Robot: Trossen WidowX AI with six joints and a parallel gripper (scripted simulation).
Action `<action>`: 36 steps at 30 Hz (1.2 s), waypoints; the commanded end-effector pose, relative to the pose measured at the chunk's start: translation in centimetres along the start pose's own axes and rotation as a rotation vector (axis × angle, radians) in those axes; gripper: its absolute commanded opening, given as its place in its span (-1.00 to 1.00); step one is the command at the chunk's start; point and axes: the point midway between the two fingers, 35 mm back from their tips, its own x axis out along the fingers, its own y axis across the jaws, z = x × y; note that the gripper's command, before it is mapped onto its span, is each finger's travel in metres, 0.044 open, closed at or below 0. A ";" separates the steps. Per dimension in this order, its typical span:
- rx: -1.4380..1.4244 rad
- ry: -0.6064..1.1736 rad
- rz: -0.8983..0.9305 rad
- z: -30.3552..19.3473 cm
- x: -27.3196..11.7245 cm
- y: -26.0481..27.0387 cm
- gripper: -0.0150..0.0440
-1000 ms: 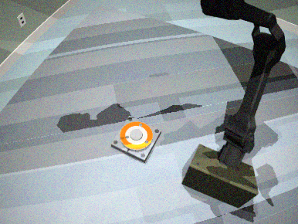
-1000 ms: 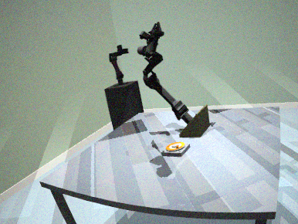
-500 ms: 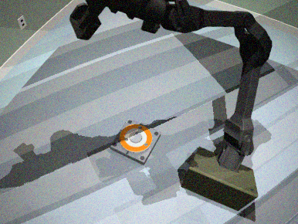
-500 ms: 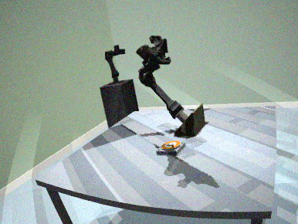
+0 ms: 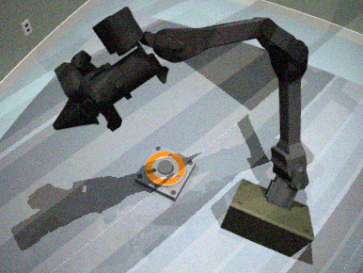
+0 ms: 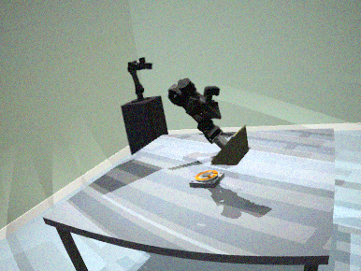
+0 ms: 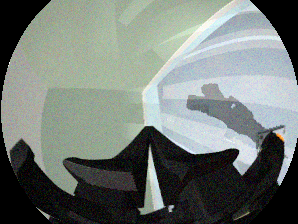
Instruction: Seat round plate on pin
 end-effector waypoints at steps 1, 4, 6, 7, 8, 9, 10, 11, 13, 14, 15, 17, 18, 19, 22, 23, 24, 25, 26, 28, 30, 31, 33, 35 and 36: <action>-0.063 0.076 -0.331 -1.1 1.3 -7.9 -0.49; -0.117 0.136 -0.518 -1.6 0.8 -12.4 -0.49; -0.175 0.203 -0.681 -2.0 -0.1 -16.2 -0.49; -0.202 0.235 -0.748 -2.2 -0.7 -17.7 -0.49; -0.231 0.270 -0.814 -2.3 -1.3 -19.1 -0.49; -0.263 0.308 -0.879 -2.4 -2.0 -20.5 -0.49; -0.270 0.317 -0.894 -2.4 -2.2 -20.8 -0.49; -0.294 0.345 -0.938 -2.5 -2.7 -21.7 -0.49; -0.377 0.448 -1.078 -2.6 -4.6 -24.5 -0.49; -0.404 0.481 -1.118 -2.6 -5.3 -25.2 -0.49; -0.413 0.492 -1.131 -2.6 -5.5 -25.4 -0.49; -0.413 0.492 -1.131 -2.6 -5.5 -25.4 -0.49; -0.413 0.492 -1.131 -2.7 -5.4 -25.4 -0.49; -0.413 0.492 -1.131 -2.7 -5.4 -25.4 -0.49; -0.413 0.492 -1.131 -2.7 -5.4 -25.4 -0.49; -0.413 0.492 -1.131 -2.7 -5.4 -25.4 -0.49; -0.413 0.492 -1.131 -2.7 -5.4 -25.4 -0.49; -0.413 0.492 -1.130 -2.7 -5.3 -25.5 -0.49; -0.413 0.492 -1.130 -2.7 -5.3 -25.7 -0.49; -0.413 0.492 -1.130 -2.9 -4.9 -26.4 -0.49; -0.413 0.491 -1.131 -3.0 -4.6 -27.3 -0.49; -0.413 0.491 -1.131 -3.1 -4.4 -27.7 -0.49; -0.413 0.491 -1.131 -3.3 -4.1 -28.7 -0.49; -0.413 0.491 -1.132 -3.4 -3.8 -29.5 -0.49; -0.413 0.491 -1.132 -3.5 -3.8 -29.8 -0.49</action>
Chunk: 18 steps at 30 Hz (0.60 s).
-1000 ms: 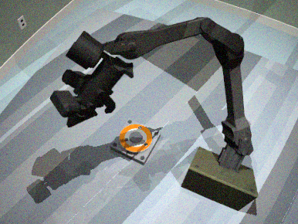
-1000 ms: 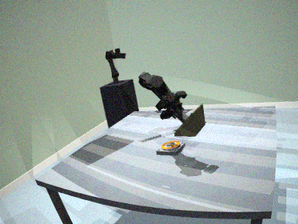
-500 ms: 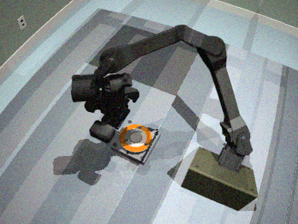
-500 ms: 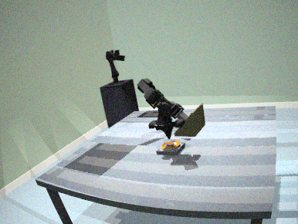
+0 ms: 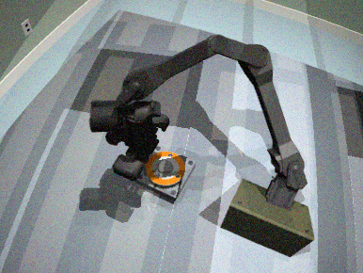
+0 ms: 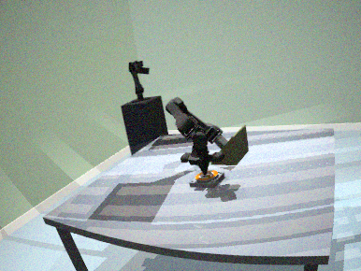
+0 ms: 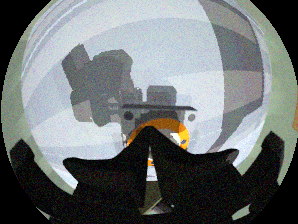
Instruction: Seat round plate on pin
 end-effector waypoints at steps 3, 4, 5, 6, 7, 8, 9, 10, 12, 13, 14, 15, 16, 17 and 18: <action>-0.004 0.003 -0.009 -0.2 1.5 -0.2 -0.49; -0.004 0.003 -0.009 -0.2 1.5 -0.1 -0.49; -0.004 0.003 -0.009 -0.2 1.5 -0.1 -0.49; -0.004 0.003 -0.009 -0.3 1.5 0.1 -0.49; -0.004 0.003 -0.008 -0.3 1.5 0.2 -0.49; -0.004 0.003 -0.008 -0.4 1.5 0.4 -0.49; -0.004 0.003 -0.008 -0.6 1.5 0.5 -0.49; -0.004 0.003 -0.008 -0.7 1.5 0.8 -0.49; -0.004 0.003 -0.008 -0.9 1.5 1.1 -0.49; -0.004 0.003 -0.008 -1.0 1.5 1.2 -0.49; -0.004 0.003 -0.008 -1.1 1.5 1.3 -0.49; -0.004 0.003 -0.008 -1.1 1.5 1.4 -0.49; -0.004 0.003 -0.008 -1.2 1.6 1.5 -0.49; -0.004 0.003 -0.008 -1.3 1.6 1.6 -0.49; -0.004 0.003 -0.008 -1.4 1.6 1.7 -0.49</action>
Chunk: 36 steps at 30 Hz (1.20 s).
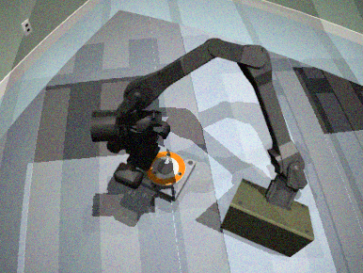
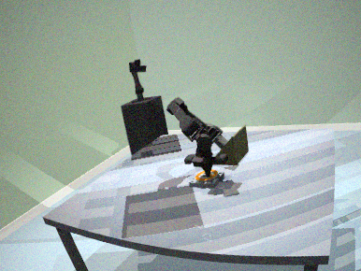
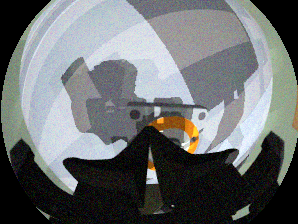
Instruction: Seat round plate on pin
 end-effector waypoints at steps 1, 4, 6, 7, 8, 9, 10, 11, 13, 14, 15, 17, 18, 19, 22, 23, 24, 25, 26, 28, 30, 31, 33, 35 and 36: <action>-0.005 0.011 0.002 -0.7 0.3 0.5 -0.49; -0.005 0.011 0.002 -0.9 0.3 0.7 -0.49; -0.005 0.011 0.002 -1.1 0.2 0.9 -0.49; -0.005 0.011 0.002 -1.1 0.2 1.0 -0.49; -0.005 0.011 0.002 -1.2 0.2 1.0 -0.49; -0.005 0.011 0.002 -1.3 0.2 1.1 -0.49; -0.005 0.011 0.002 -1.4 0.2 1.2 -0.49; -0.005 0.011 0.002 -1.5 0.2 1.2 -0.49; -0.005 0.011 0.002 -1.6 0.2 1.4 -0.49; -0.005 0.011 0.002 -1.7 0.2 1.4 -0.49; -0.005 0.011 0.002 -1.8 0.2 1.5 -0.49; -0.005 0.012 0.002 -1.9 0.1 1.5 -0.49; -0.005 0.012 0.002 -2.0 0.1 1.6 -0.49; -0.005 0.012 0.002 -2.1 0.1 1.6 -0.49; -0.005 0.012 0.003 -2.2 0.1 1.7 -0.49; -0.005 0.012 0.003 -2.3 0.1 1.7 -0.49; -0.005 0.012 0.003 -2.3 0.0 1.7 -0.49; -0.005 0.012 0.003 -2.4 0.0 1.8 -0.49; -0.005 0.012 0.003 -2.4 0.0 1.8 -0.49; -0.005 0.012 0.003 -2.5 0.0 1.8 -0.49; -0.005 0.012 0.003 -2.6 0.0 1.8 -0.49; -0.005 0.012 0.003 -2.6 0.0 1.9 -0.49; -0.005 0.012 0.003 -2.7 0.0 1.9 -0.49; -0.005 0.012 0.003 -2.9 0.0 1.9 -0.49; -0.005 0.012 0.003 -2.9 0.1 1.9 -0.49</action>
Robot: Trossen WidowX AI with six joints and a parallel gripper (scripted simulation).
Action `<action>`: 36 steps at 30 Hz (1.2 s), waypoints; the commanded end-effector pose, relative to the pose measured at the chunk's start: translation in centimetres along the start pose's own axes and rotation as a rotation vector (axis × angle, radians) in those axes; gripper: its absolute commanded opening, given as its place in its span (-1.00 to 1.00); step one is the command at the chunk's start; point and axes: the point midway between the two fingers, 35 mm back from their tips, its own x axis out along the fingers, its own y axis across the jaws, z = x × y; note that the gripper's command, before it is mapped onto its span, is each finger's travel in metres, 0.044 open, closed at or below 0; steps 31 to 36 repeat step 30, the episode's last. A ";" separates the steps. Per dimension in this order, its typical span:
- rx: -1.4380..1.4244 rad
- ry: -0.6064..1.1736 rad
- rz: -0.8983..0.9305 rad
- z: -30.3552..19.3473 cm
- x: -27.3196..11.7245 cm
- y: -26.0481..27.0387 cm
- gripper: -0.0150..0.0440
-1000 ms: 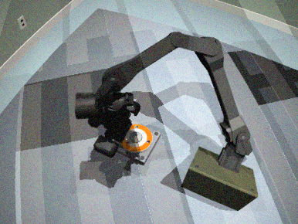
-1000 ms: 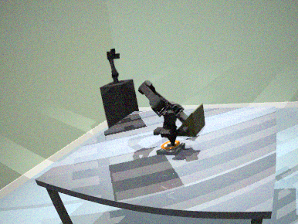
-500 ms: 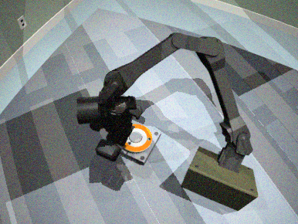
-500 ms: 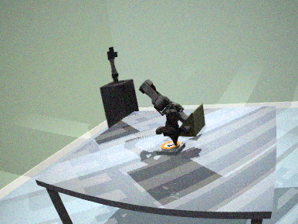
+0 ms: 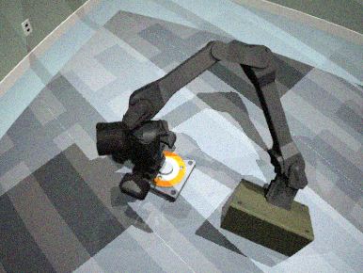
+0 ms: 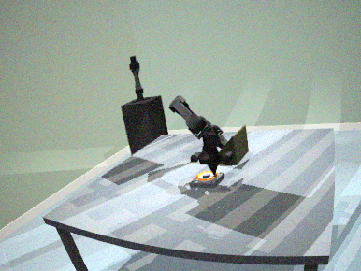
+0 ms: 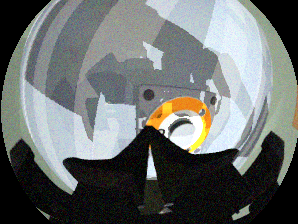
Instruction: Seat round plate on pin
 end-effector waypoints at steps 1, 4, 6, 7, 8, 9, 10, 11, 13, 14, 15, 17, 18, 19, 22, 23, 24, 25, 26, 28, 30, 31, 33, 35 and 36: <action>0.000 0.006 0.003 -0.4 0.2 0.1 -0.49; 0.000 0.006 0.003 -0.4 -0.1 0.2 -0.49; 0.000 0.006 0.004 -0.3 -0.9 0.2 -0.49; 0.000 0.006 0.004 -0.3 -1.4 0.2 -0.49; 0.000 0.006 0.004 -0.3 -1.9 0.2 -0.49; 0.000 0.006 0.004 -0.3 -2.5 0.1 -0.49; 0.000 0.006 0.005 -0.4 -3.1 0.1 -0.49; 0.000 0.007 0.005 -0.4 -3.7 0.1 -0.49; 0.000 0.007 0.005 -0.5 -4.5 0.0 -0.49; 0.000 0.007 0.005 -0.5 -4.6 0.0 -0.49; 0.000 0.007 0.005 -0.4 -4.6 0.0 -0.49; -0.005 0.002 -0.001 -0.4 -3.8 0.1 -0.49; -0.005 0.002 -0.001 -0.4 -3.8 0.1 -0.49; -0.005 0.002 -0.001 -0.4 -3.8 0.1 -0.49; -0.005 0.002 -0.001 -0.4 -3.8 0.1 -0.49; -0.005 0.002 -0.001 -0.4 -3.8 0.1 -0.49; -0.005 0.002 -0.001 -0.4 -3.8 0.1 -0.49; -0.005 0.002 -0.001 -0.4 -3.8 0.1 -0.49; -0.005 0.002 -0.001 -0.4 -3.8 0.1 -0.49; -0.005 0.002 -0.001 -0.4 -3.8 0.1 -0.49; -0.005 0.002 -0.001 -0.4 -3.8 0.1 -0.49; -0.005 0.002 -0.001 -0.4 -3.8 0.1 -0.49; -0.005 0.002 -0.001 -0.4 -3.8 0.1 -0.49; -0.005 0.002 -0.001 -0.4 -3.8 0.1 -0.49; -0.005 0.002 -0.001 -0.4 -3.8 0.1 -0.49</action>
